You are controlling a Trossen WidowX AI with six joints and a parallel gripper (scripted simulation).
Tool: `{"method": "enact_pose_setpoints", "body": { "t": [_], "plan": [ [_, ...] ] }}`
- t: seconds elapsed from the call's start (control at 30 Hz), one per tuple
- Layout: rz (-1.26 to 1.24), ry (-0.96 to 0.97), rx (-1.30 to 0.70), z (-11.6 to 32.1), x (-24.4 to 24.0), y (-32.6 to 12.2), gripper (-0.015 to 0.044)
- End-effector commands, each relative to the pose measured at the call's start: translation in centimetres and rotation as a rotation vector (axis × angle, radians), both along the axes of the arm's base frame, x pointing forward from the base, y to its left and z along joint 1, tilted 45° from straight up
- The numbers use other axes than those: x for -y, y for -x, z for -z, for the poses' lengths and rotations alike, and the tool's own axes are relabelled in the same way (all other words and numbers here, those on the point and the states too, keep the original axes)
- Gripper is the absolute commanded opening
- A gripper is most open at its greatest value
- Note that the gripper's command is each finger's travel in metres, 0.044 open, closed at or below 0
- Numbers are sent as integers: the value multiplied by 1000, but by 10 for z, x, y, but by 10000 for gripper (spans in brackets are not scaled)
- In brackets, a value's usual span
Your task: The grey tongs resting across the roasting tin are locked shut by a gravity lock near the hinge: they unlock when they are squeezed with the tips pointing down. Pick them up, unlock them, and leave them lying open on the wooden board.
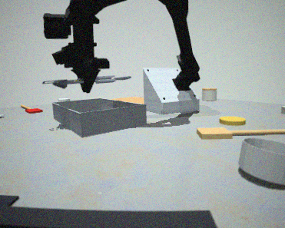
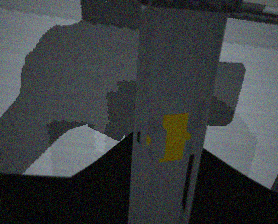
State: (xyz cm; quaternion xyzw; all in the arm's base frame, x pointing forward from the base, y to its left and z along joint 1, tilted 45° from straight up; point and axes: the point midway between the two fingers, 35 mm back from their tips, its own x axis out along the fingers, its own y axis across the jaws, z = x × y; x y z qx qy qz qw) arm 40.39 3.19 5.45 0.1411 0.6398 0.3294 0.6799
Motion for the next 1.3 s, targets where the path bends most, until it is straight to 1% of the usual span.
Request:
{"method": "enact_pose_setpoints", "body": {
  "t": [0.0,0.33,0.43,0.87,1.27],
  "plan": [
    [8,-98,6,-6,3,-3,-150],
    [8,-98,6,-6,3,-3,-150],
    [18,-83,-14,1,9,-2,-150],
    [184,-46,-134,53,104,1,-150],
    [321,-39,-257,105,189,31,-150]
  ]
}}
